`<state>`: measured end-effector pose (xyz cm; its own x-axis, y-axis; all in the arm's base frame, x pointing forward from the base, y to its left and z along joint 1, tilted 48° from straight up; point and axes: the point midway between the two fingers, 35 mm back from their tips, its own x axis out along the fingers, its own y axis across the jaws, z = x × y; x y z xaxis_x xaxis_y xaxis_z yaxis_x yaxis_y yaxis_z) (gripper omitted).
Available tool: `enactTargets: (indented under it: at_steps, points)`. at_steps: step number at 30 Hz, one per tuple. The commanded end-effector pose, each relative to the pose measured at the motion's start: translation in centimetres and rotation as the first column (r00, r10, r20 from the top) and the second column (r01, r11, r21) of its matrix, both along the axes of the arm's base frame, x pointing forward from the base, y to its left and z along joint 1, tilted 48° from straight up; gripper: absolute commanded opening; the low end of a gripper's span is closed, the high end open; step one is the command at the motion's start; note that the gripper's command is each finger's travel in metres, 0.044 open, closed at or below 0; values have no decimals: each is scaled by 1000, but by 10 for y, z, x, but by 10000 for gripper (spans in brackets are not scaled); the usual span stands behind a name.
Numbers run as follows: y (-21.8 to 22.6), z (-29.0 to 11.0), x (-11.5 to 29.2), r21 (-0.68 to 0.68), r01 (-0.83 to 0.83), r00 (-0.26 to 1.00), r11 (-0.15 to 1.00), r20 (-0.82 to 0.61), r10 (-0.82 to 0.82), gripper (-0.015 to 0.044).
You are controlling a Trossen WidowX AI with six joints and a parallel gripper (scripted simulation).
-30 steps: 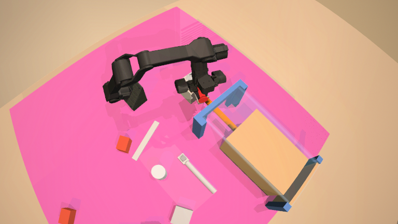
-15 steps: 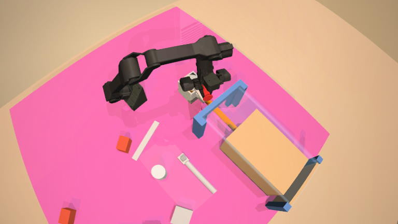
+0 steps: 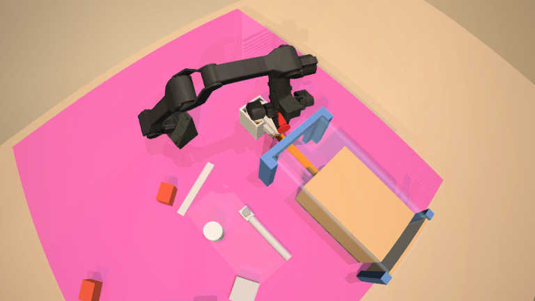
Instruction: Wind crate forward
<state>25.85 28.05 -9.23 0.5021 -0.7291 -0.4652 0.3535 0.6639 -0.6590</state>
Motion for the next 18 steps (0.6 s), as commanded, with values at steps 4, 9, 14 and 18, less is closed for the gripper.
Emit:
enactTargets:
  at_steps: [4, 9, 14, 18]
  points:
    - [-2, -2, 0, -12, -138, 958, 990, -255, 130, 0]
    - [-2, -4, 0, 39, -374, 784, 927, -520, 338, 0]
    - [-1, -2, 0, 148, -622, 499, 769, -681, 535, 0]
    - [0, 0, 0, 185, -690, 400, 700, -709, 581, 0]
